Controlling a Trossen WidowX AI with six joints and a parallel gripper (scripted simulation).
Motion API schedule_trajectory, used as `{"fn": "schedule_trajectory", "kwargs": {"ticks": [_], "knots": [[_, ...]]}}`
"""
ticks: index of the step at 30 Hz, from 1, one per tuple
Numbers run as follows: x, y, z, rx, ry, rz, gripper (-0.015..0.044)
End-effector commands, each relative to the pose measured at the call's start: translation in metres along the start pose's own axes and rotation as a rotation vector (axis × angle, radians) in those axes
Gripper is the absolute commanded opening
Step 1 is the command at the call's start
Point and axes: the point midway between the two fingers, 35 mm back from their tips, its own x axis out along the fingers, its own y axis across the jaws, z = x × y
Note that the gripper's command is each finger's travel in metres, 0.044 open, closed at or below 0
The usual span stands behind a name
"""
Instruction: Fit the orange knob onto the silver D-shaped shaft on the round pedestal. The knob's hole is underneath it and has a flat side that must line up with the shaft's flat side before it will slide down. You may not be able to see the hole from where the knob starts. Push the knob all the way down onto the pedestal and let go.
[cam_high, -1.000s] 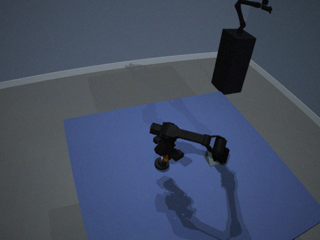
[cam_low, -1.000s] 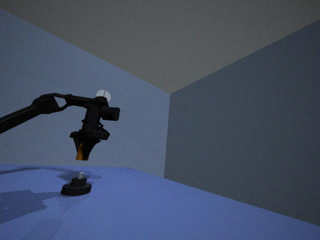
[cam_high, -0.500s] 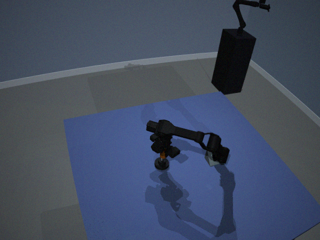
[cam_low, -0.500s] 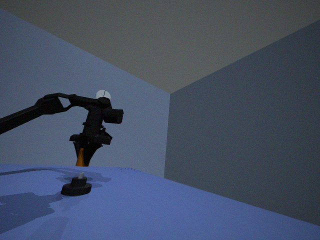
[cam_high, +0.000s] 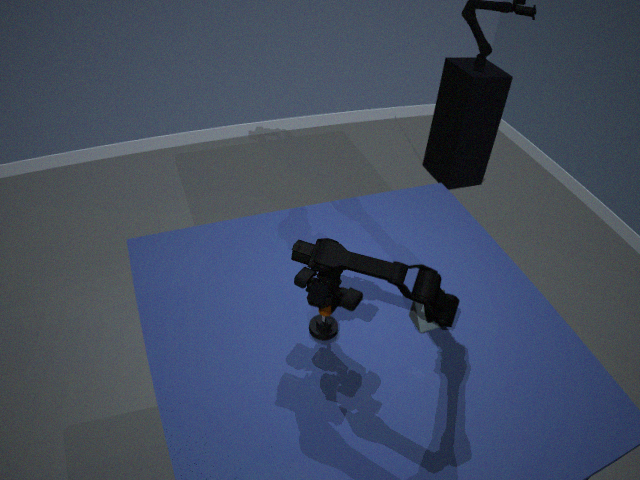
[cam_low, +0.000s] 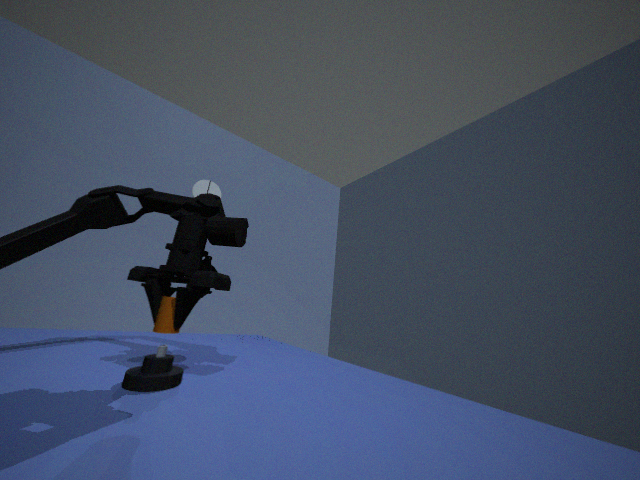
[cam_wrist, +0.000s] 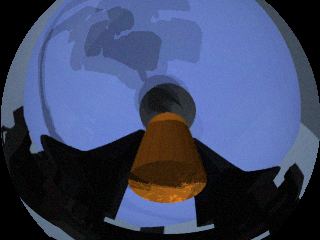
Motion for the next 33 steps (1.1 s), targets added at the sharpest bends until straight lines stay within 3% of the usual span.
{"fn": "schedule_trajectory", "kwargs": {"ticks": [1,33], "knots": [[-0.0033,-0.0034,-0.0009,-0.112,-0.001,-0.010,0.0000],[-0.0032,0.0026,0.0006,-0.883,0.003,-0.010,0.0000]]}}
